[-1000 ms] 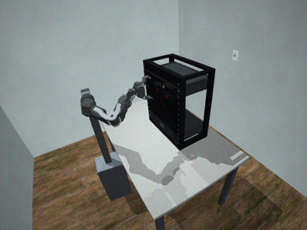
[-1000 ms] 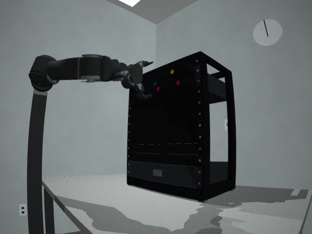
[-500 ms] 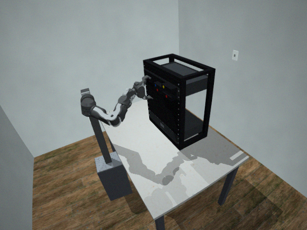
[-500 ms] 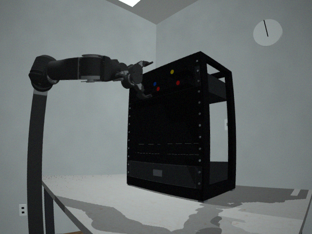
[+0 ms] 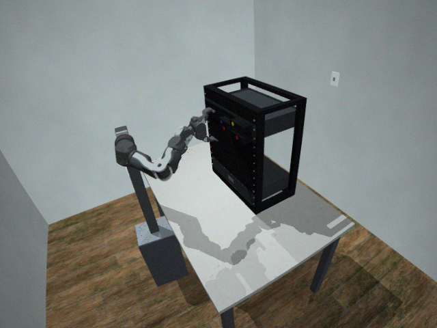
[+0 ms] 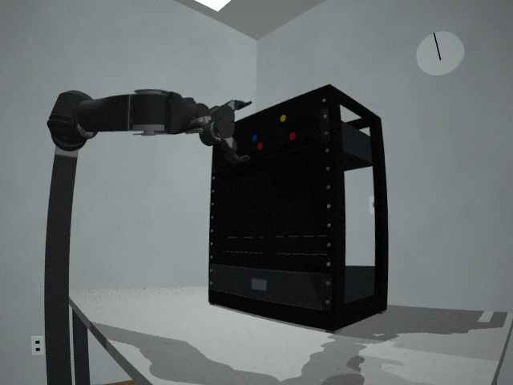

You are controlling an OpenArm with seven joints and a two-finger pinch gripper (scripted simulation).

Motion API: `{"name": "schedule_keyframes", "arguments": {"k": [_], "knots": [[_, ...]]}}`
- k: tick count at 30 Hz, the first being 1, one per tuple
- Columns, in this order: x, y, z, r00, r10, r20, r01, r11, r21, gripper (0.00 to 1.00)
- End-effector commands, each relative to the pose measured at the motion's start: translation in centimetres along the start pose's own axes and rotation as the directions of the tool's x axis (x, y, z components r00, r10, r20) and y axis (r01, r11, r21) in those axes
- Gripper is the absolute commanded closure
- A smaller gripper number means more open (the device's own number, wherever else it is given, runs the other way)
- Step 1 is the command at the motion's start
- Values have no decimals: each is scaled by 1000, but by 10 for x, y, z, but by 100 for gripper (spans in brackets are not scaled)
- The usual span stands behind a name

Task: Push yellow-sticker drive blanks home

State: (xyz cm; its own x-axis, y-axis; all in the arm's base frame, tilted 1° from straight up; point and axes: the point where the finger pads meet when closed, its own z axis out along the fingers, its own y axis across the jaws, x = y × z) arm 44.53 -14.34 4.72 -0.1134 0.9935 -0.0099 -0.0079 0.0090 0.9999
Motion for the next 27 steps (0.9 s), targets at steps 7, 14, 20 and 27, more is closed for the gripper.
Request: {"name": "schedule_keyframes", "arguments": {"k": [7, 14, 20, 27], "knots": [[1, 0, 0, 1000, -3, -3, 3, 1000, 3, 0], [-1, 0, 0, 1000, -3, -2, 3, 1000, 5, 0], [-29, 3, 0, 1000, -2, -2, 2, 1000, 5, 0], [-86, 10, -1, 1000, -2, -2, 2, 1000, 5, 0]]}}
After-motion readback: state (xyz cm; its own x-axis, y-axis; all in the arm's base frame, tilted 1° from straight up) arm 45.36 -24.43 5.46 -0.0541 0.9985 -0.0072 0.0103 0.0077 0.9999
